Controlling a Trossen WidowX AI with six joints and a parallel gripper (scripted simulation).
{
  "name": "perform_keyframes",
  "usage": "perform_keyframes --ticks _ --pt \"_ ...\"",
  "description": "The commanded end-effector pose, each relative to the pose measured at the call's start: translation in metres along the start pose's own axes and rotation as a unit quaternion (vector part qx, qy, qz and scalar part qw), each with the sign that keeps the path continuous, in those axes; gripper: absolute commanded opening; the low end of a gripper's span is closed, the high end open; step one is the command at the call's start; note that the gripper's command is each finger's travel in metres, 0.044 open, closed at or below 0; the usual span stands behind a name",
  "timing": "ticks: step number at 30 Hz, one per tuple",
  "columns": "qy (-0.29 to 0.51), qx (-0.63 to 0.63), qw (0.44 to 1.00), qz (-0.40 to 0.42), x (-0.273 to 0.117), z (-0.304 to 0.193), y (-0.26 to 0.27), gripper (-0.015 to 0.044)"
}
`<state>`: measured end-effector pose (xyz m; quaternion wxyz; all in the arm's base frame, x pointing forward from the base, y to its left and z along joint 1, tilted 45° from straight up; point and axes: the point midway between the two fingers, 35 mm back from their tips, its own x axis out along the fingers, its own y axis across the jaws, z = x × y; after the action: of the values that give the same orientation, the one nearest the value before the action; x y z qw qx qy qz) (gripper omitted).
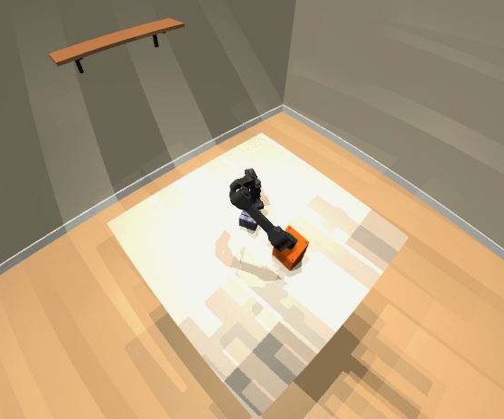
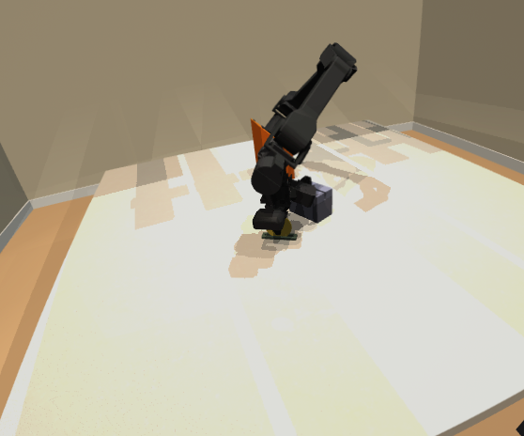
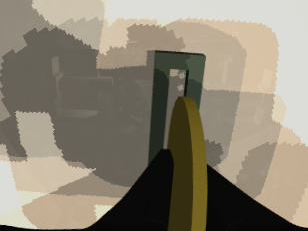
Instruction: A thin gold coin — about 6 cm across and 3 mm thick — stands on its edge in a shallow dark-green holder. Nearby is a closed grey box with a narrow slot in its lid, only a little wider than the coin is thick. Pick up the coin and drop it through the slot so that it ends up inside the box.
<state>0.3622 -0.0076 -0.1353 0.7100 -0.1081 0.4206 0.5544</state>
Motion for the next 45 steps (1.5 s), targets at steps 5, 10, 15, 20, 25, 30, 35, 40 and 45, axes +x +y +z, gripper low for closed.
perform_keyframes --ticks 5,10,15,20,25,30,35,40,45 --pt "-0.003 0.002 1.0 0.001 0.001 0.0 0.001 0.0" --pt "-0.002 0.002 1.0 0.001 -0.007 0.0 0.0 0.0" --pt "-0.001 0.002 1.0 0.0 -0.019 0.0 -0.002 0.0" --pt "-0.001 0.002 1.0 0.0 -0.032 0.0 -0.003 0.0" --pt "0.0 0.002 1.0 0.0 -0.044 0.0 -0.003 0.0" --pt "0.0 0.003 1.0 0.0 -0.057 0.0 -0.003 0.0" --pt "0.0 0.003 1.0 0.0 -0.07 0.0 -0.003 0.0" --pt "0.0 0.003 1.0 0.0 -0.083 0.0 -0.002 0.0" --pt "-0.001 0.002 1.0 0.0 -0.094 -0.001 -0.001 0.0"
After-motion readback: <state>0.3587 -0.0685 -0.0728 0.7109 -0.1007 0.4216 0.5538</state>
